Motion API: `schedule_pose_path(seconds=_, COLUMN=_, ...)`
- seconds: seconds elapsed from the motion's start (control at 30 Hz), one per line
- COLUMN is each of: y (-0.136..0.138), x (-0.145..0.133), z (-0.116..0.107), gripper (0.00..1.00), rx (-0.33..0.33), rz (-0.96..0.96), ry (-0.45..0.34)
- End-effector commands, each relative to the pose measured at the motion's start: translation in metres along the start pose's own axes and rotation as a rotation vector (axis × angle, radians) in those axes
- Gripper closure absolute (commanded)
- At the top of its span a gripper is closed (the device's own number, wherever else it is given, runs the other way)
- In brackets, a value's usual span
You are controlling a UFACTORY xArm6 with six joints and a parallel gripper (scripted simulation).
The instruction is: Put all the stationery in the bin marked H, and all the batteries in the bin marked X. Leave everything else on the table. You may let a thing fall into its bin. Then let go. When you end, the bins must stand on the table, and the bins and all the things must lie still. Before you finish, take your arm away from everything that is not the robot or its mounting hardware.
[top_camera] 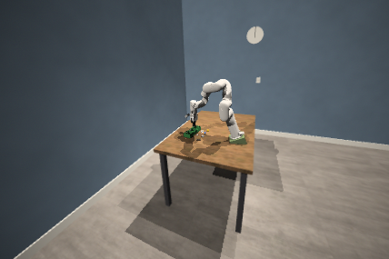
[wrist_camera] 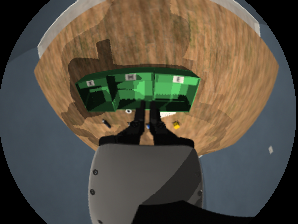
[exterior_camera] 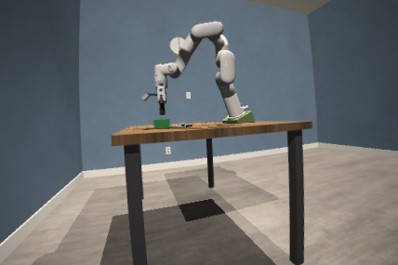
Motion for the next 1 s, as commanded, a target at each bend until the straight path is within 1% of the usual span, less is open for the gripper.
schedule_pose_path(seconds=0.0, y=-0.027, x=0.000, z=-0.001, gripper=0.93, rx=-0.005, rz=0.001, ry=0.003)
schedule_pose_path(seconds=0.3, y=-0.031, x=0.000, z=-0.001, gripper=0.93, rx=-0.005, rz=0.001, ry=0.003)
schedule_pose_path(seconds=0.57, y=-0.031, x=0.000, z=0.020, gripper=0.93, rx=-0.005, rz=0.002, ry=0.003)
schedule_pose_path(seconds=0.63, y=-0.031, x=0.000, z=0.020, gripper=0.93, rx=-0.005, rz=0.002, ry=0.003)
schedule_pose_path(seconds=0.97, y=-0.031, x=0.000, z=0.047, gripper=0.93, rx=-0.005, rz=0.002, ry=0.003)
Point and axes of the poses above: the point where the finger pads meet when closed, its own z axis out along the fingers, its own y axis across the jaws, x = y × z, the point moved 1 cm from there along -z, back along the fingers, and after that the axes turned 3 degrees about z, right-handed, at the moved point
